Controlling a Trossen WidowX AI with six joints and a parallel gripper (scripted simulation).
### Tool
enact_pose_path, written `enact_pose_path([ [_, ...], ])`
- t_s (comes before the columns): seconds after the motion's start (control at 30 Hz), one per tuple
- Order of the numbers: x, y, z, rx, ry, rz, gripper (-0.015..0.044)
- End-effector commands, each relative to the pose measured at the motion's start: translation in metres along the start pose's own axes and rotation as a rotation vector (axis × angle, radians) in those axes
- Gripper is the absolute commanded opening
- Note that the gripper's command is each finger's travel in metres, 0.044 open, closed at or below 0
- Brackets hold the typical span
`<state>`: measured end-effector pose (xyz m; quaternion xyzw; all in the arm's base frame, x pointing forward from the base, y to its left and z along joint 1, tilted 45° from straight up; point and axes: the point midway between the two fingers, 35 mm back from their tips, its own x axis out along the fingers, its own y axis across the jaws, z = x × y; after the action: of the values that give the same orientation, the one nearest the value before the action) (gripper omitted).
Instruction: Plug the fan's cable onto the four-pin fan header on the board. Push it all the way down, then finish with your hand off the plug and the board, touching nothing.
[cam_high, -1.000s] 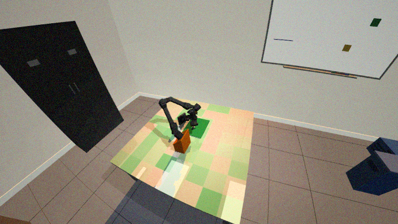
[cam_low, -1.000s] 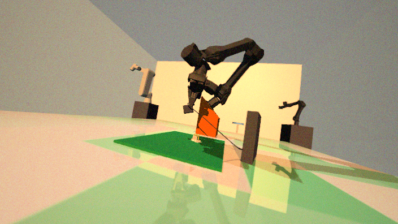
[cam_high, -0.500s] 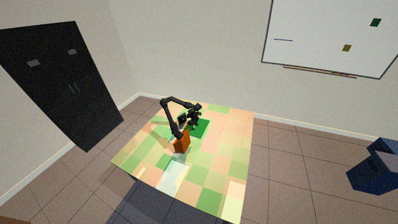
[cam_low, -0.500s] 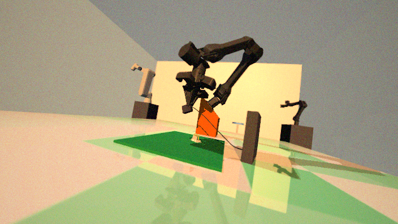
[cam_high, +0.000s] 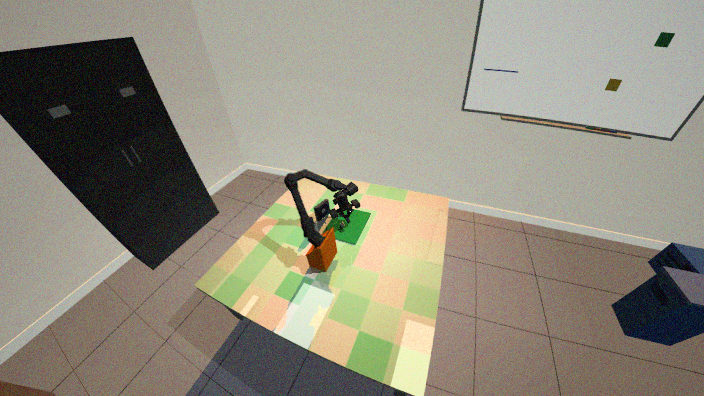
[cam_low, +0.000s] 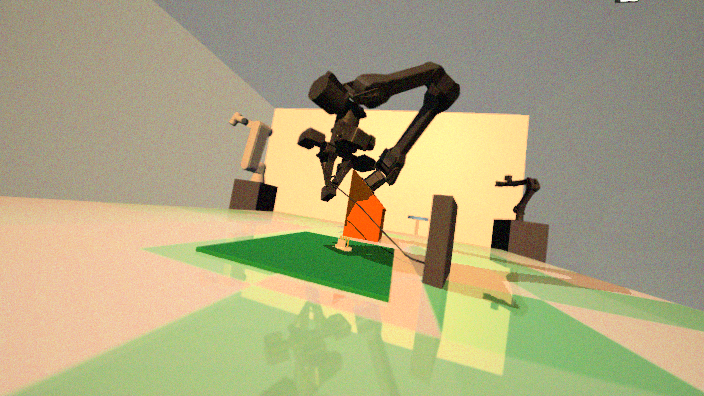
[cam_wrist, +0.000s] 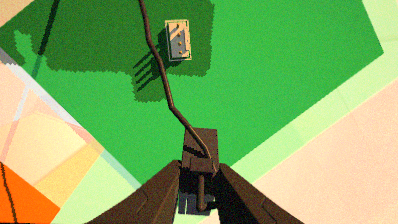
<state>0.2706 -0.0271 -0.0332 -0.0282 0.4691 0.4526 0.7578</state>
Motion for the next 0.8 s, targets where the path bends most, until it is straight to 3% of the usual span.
enact_pose_path([
  [0.0,0.0004,-0.0012,-0.0009,0.125,0.01,0.007,0.0],
  [0.77,0.0005,-0.0048,0.0005,0.921,0.054,0.042,0.0],
])
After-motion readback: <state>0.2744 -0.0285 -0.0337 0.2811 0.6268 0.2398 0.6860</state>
